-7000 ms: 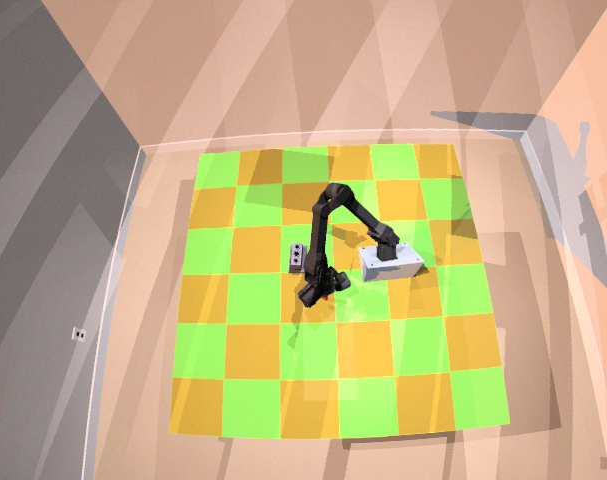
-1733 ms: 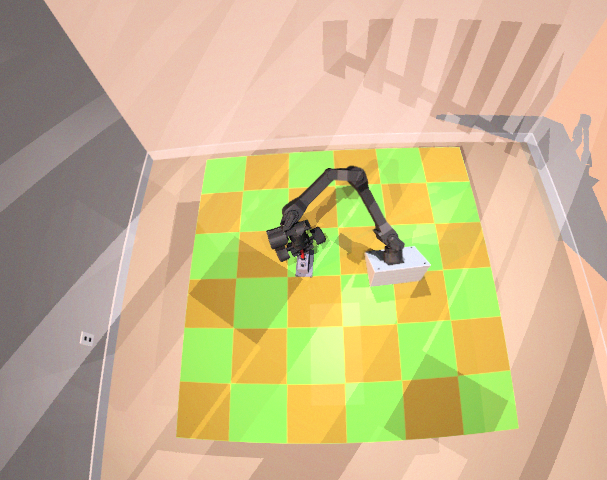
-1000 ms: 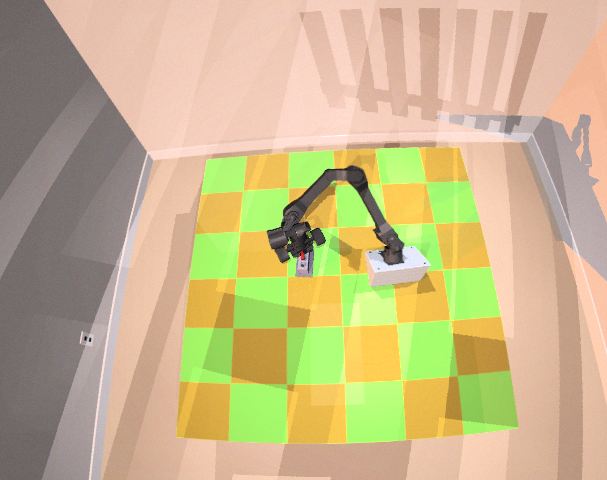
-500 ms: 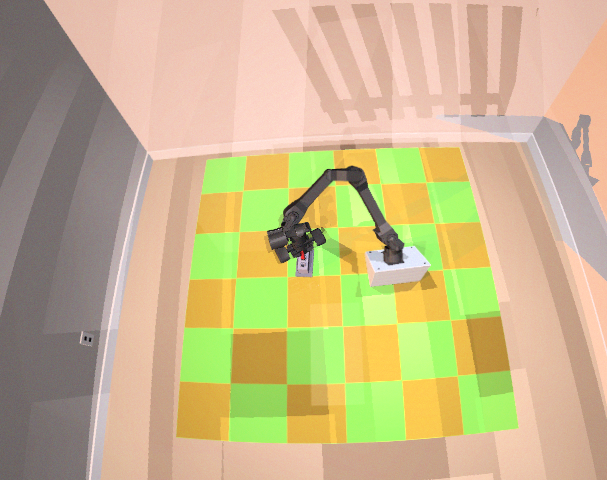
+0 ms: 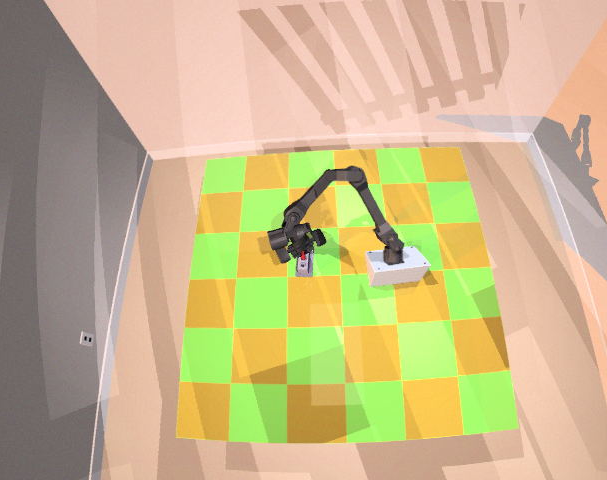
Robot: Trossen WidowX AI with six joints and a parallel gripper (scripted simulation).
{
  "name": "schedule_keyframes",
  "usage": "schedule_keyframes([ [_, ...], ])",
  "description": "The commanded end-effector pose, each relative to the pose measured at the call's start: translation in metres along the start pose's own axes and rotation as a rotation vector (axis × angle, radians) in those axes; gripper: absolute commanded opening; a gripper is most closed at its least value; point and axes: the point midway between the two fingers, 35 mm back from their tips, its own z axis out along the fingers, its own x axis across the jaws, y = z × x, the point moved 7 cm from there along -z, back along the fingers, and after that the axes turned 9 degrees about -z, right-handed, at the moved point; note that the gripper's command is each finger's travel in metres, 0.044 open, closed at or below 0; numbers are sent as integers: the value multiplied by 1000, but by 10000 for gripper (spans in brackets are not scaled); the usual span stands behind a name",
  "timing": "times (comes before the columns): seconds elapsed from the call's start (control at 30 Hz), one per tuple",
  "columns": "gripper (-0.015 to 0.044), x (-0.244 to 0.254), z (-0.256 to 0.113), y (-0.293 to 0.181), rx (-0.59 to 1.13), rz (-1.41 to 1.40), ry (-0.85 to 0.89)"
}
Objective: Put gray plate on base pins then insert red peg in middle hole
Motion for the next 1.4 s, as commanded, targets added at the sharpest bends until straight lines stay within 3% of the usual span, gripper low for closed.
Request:
schedule_keyframes([
  [0.0, 0, 0, 0, 0, 0, 0, 0],
  [0.07, 0, 0, 0, 0, 0, 0, 0],
  [0.27, 150, 0, 0, 0, 0, 0, 0],
  [1.37, 150, -1, -18, -3, -3, -4, -1],
])
